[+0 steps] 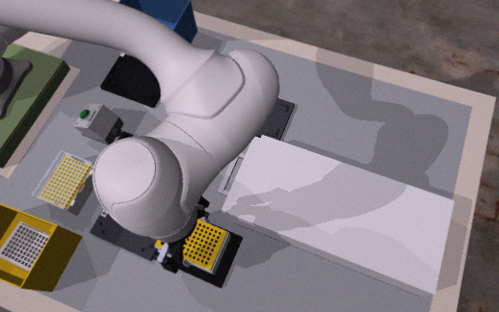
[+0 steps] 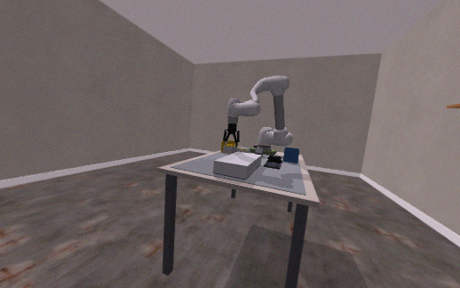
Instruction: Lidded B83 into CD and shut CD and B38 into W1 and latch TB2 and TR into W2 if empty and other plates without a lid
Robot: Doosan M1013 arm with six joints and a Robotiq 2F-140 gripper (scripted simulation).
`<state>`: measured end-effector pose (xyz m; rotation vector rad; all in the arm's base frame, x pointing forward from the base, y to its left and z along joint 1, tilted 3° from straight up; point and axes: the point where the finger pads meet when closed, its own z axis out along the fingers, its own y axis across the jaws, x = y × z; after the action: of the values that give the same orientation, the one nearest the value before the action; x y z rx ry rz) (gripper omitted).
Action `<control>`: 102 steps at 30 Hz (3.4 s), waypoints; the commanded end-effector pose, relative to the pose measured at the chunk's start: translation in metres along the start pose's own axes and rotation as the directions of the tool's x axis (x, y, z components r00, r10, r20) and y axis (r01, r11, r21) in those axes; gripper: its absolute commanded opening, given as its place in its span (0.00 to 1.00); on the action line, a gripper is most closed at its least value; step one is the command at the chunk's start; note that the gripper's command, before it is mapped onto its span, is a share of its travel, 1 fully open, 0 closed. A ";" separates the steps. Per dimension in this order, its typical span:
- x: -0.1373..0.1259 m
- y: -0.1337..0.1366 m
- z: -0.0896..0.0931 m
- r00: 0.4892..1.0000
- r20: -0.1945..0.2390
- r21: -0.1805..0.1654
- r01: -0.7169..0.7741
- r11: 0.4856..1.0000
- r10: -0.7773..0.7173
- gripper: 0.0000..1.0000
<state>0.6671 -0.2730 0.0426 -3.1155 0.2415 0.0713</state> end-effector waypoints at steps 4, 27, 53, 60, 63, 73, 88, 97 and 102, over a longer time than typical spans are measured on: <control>0.000 0.000 -0.008 1.000 0.000 0.000 0.000 1.000 0.000 0.00; 0.000 0.000 -0.036 1.000 0.000 0.000 0.000 1.000 0.000 0.00; 0.000 0.000 -0.065 1.000 0.000 0.000 0.000 1.000 0.000 0.00; 0.000 0.000 -0.075 1.000 0.000 0.000 0.000 1.000 0.000 0.00; 0.000 0.000 -0.077 1.000 0.000 0.000 0.000 1.000 0.000 0.00; -0.003 -0.004 -0.077 1.000 0.000 0.000 0.028 1.000 -0.028 0.00; -0.024 -0.032 -0.077 1.000 0.000 0.000 0.028 1.000 -0.028 0.00; -0.038 -0.051 -0.077 1.000 0.000 0.000 0.028 1.000 -0.028 0.00; -0.043 -0.058 -0.077 1.000 0.000 0.000 0.028 1.000 -0.028 0.00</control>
<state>0.6396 -0.2155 0.1216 -3.1179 0.1981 0.0710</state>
